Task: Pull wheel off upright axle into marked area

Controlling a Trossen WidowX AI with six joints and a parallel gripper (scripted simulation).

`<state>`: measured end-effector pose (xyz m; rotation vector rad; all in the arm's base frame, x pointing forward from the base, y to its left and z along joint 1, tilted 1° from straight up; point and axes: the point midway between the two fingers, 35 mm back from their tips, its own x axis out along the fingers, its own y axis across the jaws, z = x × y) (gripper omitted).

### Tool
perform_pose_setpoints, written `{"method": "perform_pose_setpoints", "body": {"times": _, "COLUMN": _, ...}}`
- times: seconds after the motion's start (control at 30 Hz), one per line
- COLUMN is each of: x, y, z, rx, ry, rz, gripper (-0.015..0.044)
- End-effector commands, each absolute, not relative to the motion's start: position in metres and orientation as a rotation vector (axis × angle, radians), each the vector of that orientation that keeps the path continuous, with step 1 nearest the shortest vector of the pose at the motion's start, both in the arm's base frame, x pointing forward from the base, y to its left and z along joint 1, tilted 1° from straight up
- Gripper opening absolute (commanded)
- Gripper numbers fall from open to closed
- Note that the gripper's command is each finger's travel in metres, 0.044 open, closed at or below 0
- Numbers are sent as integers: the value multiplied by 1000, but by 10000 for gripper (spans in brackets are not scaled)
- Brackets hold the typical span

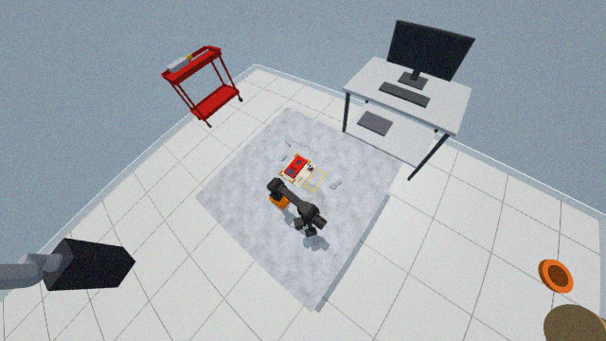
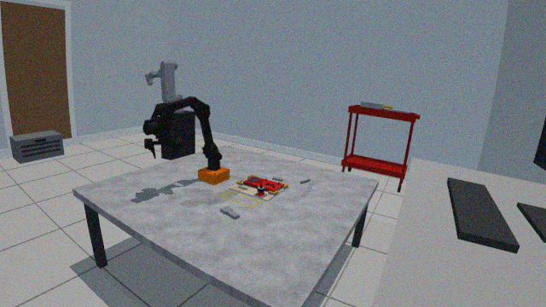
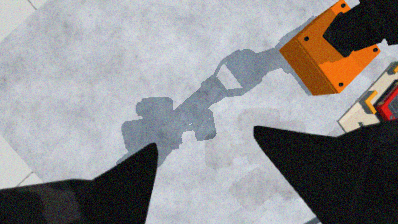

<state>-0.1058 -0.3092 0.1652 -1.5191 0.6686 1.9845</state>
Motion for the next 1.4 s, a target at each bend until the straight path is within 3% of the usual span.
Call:
{"method": "perform_pose_setpoints", "body": {"times": 0.0, "x": -104, "y": -310, "z": 165, "rx": -1530, "ry": 657, "rz": 1994, "gripper": 374}}
{"method": "perform_pose_setpoints", "body": {"times": 0.1, "x": -74, "y": -322, "z": 161, "rx": -1677, "ry": 478, "rz": 2125, "gripper": 300}}
{"method": "perform_pose_setpoints", "body": {"times": 0.37, "x": 36, "y": -329, "z": 143, "rx": -2058, "ry": -215, "rz": 2454, "gripper": 300}}
{"method": "perform_pose_setpoints", "body": {"times": 0.63, "x": 105, "y": -321, "z": 134, "rx": -2246, "ry": -843, "rz": 2610, "gripper": 300}}
{"method": "perform_pose_setpoints", "body": {"times": 0.87, "x": 196, "y": -287, "z": 121, "rx": -2316, "ry": -1935, "rz": 2622, "gripper": 300}}
{"method": "perform_pose_setpoints", "body": {"times": 1.1, "x": 278, "y": -225, "z": 108, "rx": -1967, "ry": -3275, "rz": 2184, "gripper": 300}}
{"method": "perform_pose_setpoints", "body": {"times": 1.27, "x": 325, "y": -166, "z": 99, "rx": -1316, "ry": -4178, "rz": 1441, "gripper": 300}}
{"method": "perform_pose_setpoints", "body": {"times": 1.37, "x": 345, "y": -131, "z": 95, "rx": -820, "ry": -4527, "rz": 887, "gripper": 300}}
